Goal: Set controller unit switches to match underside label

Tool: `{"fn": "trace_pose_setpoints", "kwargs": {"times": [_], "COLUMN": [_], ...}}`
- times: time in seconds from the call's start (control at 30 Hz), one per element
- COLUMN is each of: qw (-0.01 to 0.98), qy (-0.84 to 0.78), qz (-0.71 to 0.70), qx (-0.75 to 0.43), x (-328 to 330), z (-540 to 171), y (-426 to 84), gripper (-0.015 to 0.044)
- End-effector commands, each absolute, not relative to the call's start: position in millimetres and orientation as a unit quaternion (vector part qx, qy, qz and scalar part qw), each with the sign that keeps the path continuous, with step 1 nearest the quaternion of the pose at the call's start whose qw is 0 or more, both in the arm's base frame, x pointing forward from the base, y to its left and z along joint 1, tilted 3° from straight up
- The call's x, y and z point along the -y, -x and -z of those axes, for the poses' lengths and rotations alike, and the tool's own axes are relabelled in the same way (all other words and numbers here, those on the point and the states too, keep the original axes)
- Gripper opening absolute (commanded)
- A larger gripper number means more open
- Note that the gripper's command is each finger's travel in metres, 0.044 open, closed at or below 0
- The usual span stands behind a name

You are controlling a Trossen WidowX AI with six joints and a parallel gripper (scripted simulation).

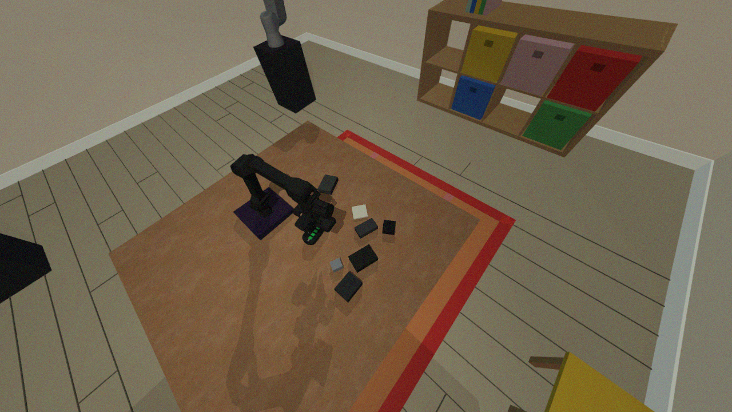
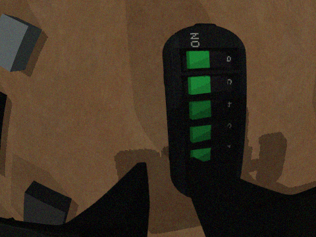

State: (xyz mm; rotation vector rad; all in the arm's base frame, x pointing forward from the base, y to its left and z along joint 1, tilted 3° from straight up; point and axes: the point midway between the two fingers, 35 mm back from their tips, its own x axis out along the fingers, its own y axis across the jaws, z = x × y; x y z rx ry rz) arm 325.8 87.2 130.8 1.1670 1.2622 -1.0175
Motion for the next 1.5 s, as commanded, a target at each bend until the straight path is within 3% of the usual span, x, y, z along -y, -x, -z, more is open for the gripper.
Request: {"fn": "trace_pose_setpoints", "kwargs": {"times": [0.0, 0.3, 0.4, 0.97, 1.47], "qw": [0.541, 0.541, 0.541, 0.474, 0.474], "qy": [-0.491, -0.491, -0.491, -0.409, -0.409], "qz": [0.428, 0.428, 0.428, 0.503, 0.503], "qx": [-0.531, -0.531, -0.531, -0.596, -0.596], "x": [-87.2, -87.2, -87.2, -141.6, -142.3], "z": [-130.8, -130.8, -130.8, -83.0, -74.3], "y": [-325.7, -325.7, -325.7, -335.2, -336.7], "gripper": [0.0184, 0.042, 0.044, 0.0, 0.0]}}
